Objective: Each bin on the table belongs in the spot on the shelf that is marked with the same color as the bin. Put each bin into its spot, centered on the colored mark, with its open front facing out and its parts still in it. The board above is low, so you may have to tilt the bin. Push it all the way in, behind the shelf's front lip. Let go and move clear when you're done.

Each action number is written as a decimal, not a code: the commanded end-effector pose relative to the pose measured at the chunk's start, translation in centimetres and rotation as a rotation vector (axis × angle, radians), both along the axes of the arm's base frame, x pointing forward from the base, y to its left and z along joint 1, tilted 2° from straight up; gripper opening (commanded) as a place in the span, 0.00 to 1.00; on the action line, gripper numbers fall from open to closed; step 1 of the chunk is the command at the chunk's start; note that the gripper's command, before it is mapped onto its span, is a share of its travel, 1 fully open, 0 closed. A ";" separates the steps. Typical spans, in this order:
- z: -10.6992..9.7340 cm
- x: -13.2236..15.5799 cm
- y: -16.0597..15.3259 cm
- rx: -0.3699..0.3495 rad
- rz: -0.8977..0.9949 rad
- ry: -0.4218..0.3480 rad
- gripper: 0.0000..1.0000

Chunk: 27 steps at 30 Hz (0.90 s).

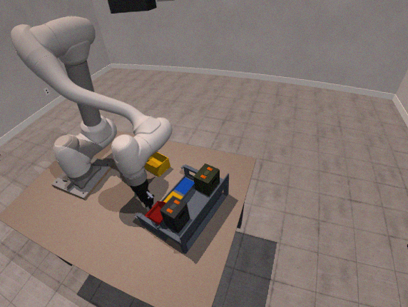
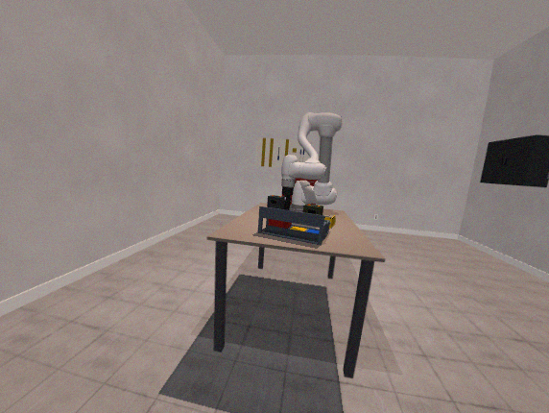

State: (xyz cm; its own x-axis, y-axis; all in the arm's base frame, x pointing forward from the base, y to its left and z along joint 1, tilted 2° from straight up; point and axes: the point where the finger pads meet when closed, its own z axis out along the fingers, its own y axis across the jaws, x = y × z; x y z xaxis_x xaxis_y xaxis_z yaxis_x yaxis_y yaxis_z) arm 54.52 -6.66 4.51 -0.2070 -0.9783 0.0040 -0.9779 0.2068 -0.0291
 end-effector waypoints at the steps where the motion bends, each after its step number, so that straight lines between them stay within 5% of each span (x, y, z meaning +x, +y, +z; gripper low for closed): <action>1: 0.0 0.1 0.0 0.000 0.000 0.000 0.10; 27: 0.0 0.3 -0.1 0.000 0.000 0.000 0.10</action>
State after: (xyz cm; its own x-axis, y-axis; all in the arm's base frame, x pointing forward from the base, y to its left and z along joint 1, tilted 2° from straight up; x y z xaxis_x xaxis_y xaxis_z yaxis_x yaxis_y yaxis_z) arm 54.83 -6.73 4.52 -0.2070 -0.9783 0.0040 -0.9779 0.2068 -0.0291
